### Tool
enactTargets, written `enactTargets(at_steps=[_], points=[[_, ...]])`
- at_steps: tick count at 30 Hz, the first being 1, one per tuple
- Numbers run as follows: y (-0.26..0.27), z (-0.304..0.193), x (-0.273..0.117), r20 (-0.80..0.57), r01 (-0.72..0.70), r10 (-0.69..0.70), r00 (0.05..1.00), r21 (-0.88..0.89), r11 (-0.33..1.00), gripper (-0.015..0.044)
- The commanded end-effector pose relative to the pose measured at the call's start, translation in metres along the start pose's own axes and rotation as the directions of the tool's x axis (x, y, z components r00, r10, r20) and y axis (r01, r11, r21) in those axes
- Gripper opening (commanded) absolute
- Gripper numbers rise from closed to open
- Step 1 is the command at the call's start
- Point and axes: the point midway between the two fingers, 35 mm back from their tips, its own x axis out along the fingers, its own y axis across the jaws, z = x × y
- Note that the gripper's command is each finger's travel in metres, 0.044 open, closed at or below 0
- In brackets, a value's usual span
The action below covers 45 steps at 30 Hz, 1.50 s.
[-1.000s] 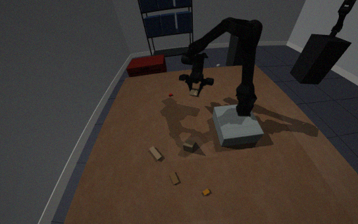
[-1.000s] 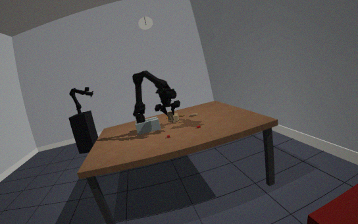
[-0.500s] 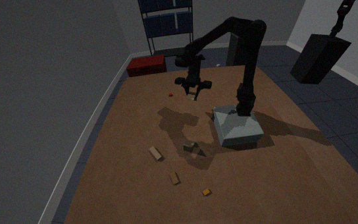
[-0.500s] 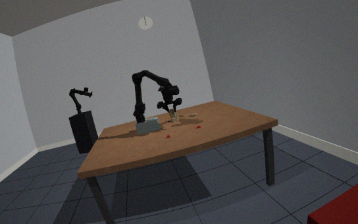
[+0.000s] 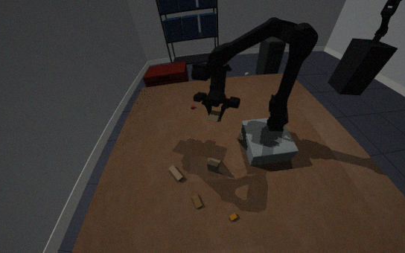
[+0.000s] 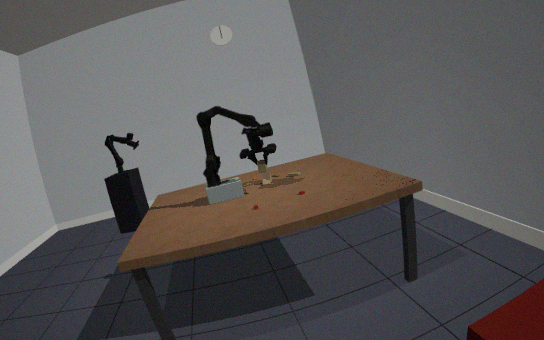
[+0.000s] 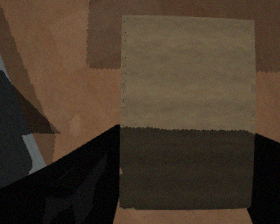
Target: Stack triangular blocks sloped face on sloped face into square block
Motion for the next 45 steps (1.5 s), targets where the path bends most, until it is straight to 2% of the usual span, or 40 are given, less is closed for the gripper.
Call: enactTargets(at_steps=[1,16,22,39,45], points=[[0.008,0.022,0.001,0.009,0.007,-0.007,1.000,-0.001,1.000,0.0000],[0.038,0.087,0.005,0.044,0.003,-0.003,0.999,0.000,1.000,0.0000],[0.042,0.093,0.006,0.049,0.002,-0.002,0.999,0.000,1.000,0.0000],[0.043,0.098,0.082,0.052,0.001,-0.001,0.999,0.000,1.000,0.0000],[0.043,0.098,0.086,0.052,0.001,-0.001,0.999,0.000,1.000,0.0000]])
